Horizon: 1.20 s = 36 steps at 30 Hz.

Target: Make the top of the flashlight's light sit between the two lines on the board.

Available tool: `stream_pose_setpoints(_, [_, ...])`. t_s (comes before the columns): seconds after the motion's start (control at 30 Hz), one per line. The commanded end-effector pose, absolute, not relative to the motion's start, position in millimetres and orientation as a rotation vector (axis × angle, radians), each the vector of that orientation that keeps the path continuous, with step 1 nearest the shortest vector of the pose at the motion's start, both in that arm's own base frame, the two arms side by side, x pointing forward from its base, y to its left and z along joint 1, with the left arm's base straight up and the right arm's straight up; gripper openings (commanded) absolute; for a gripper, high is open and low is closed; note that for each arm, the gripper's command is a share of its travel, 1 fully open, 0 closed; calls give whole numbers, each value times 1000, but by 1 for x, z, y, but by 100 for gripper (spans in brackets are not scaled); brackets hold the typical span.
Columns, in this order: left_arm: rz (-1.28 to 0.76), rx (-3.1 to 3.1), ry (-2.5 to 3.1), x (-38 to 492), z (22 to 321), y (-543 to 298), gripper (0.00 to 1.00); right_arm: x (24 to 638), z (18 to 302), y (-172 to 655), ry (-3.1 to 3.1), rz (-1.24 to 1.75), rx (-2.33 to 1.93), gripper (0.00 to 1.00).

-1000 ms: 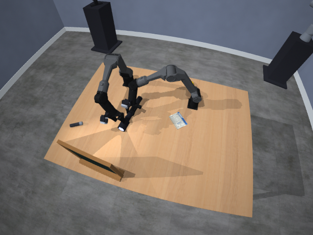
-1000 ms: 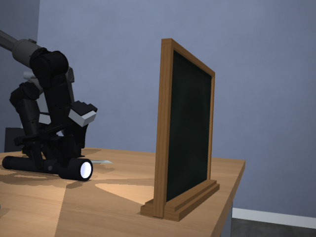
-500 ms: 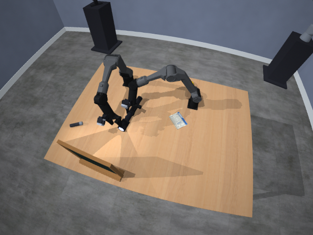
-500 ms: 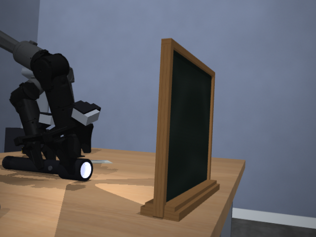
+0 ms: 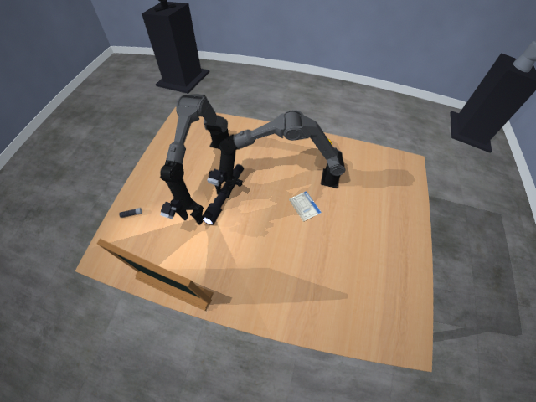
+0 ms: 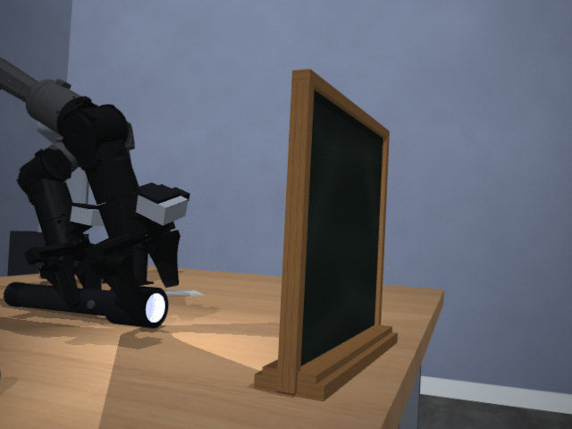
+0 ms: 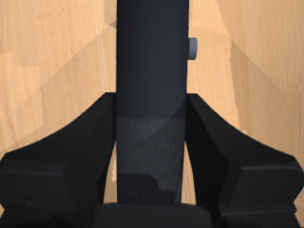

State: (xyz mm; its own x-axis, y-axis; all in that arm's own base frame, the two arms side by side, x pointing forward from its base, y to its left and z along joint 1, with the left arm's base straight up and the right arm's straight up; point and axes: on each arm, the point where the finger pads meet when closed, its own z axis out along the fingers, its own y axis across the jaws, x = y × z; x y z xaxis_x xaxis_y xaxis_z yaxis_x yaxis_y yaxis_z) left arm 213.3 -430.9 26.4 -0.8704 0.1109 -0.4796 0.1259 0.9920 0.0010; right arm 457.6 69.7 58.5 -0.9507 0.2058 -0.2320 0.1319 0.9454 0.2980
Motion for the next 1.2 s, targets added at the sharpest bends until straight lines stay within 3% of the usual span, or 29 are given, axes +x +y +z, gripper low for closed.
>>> stream_pose_setpoints(0.0, [-43, 166, 2636, 213, 27, -431, 37, 468, 58, 65, 2800, 381, 254, 100])
stream_pose_setpoints(0.53, [-43, 166, 2636, 213, 27, -431, 37, 564, 70, 21, 2378, 164, 227, 100])
stream_pose_setpoints(0.7, [-43, 166, 2636, 213, 27, -431, 37, 569, 72, 19, 2352, 155, 221, 100])
stream_pose_setpoints(1.17, [-43, 166, 2636, 213, 27, -431, 37, 619, 107, 7, 2036, 97, 135, 100])
